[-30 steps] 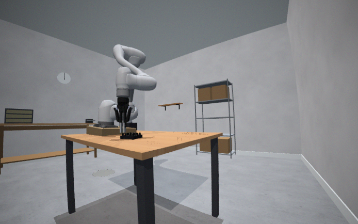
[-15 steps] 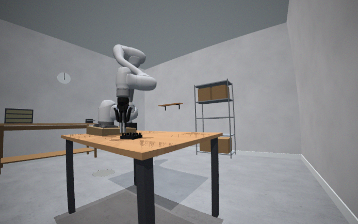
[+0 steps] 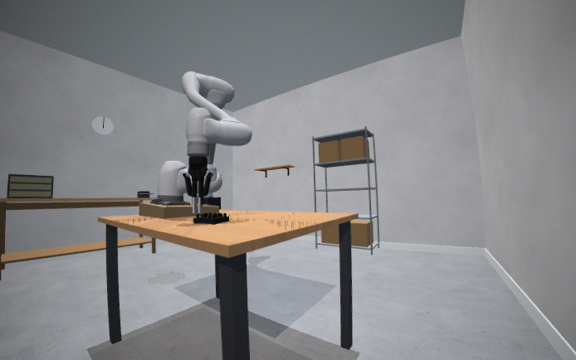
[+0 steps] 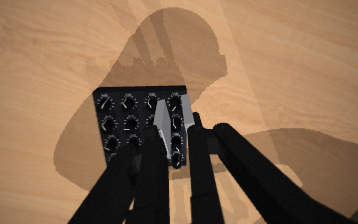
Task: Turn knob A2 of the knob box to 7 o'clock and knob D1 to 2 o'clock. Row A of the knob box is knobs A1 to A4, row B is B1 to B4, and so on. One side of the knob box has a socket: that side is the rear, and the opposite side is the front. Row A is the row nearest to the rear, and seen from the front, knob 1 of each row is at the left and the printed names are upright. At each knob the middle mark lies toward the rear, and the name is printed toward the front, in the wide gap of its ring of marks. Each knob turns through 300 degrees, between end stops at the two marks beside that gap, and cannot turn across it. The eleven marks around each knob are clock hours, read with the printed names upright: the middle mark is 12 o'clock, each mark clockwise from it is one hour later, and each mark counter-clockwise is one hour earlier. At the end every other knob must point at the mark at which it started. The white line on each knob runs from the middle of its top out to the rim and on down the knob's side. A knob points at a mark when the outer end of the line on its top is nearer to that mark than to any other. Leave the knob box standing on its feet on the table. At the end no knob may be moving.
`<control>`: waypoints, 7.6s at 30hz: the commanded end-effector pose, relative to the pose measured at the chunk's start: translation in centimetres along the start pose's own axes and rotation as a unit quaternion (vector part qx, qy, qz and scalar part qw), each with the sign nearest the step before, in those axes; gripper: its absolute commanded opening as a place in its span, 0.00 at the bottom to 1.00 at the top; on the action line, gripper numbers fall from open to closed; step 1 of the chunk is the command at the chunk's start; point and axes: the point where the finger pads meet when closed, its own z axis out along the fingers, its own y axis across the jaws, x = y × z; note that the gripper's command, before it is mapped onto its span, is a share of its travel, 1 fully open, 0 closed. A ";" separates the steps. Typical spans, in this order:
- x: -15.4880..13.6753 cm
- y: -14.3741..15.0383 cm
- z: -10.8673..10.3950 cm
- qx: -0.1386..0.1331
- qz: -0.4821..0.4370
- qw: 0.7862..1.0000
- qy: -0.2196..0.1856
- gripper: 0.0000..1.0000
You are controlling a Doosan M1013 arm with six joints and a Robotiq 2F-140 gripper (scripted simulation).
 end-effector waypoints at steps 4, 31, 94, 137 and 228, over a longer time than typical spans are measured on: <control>0.0 0.0 0.0 0.000 0.000 1.000 0.000 0.12; 0.0 0.0 1.4 0.000 0.000 1.000 0.000 0.12; 0.0 0.0 1.4 0.000 0.000 1.000 0.000 0.05; 0.0 0.0 1.4 0.000 0.218 0.976 0.000 0.05; 0.0 0.0 -11.4 0.000 0.218 0.976 0.000 1.00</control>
